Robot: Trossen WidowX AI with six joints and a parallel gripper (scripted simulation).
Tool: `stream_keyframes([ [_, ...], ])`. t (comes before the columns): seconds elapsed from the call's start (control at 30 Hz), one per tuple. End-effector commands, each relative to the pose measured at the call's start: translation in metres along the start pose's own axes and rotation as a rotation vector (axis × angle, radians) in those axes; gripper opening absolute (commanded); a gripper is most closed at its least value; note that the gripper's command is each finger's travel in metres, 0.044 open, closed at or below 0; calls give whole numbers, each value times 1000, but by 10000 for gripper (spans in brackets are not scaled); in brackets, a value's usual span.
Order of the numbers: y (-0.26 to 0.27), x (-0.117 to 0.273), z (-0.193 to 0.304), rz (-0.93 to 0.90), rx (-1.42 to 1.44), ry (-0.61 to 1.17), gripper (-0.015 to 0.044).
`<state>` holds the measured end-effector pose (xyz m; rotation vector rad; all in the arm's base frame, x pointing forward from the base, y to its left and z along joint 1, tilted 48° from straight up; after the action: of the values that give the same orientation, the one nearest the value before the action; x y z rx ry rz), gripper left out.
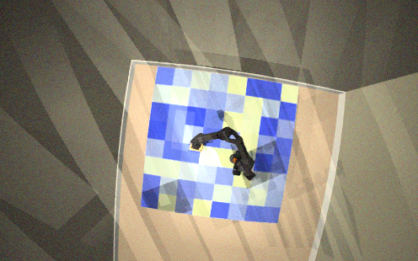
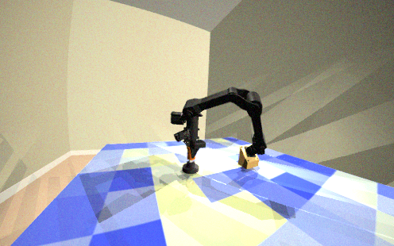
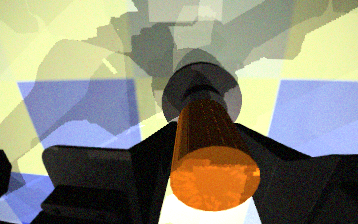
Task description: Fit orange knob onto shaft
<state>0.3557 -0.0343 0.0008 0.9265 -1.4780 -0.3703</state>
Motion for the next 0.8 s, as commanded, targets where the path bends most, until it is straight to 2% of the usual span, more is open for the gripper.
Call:
stream_keyframes([
  [0.0, 0, 2, 0, 0, 50, -4, 0],
  [0.17, -2, 1, 0, 1, 205, -4, 0],
  [0.77, -1, -2, 1, 1, 205, -4, 0],
])
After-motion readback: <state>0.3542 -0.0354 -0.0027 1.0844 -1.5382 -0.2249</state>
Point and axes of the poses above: the point midway between the two fingers, 35 mm back from their tips, its own x axis back along the fingers, its own y axis across the jaws, z = x × y, the point moved 4 cm from there along x, back along the fingers, and after that the axes turned 11 degrees about x, right-handed, at the moved point
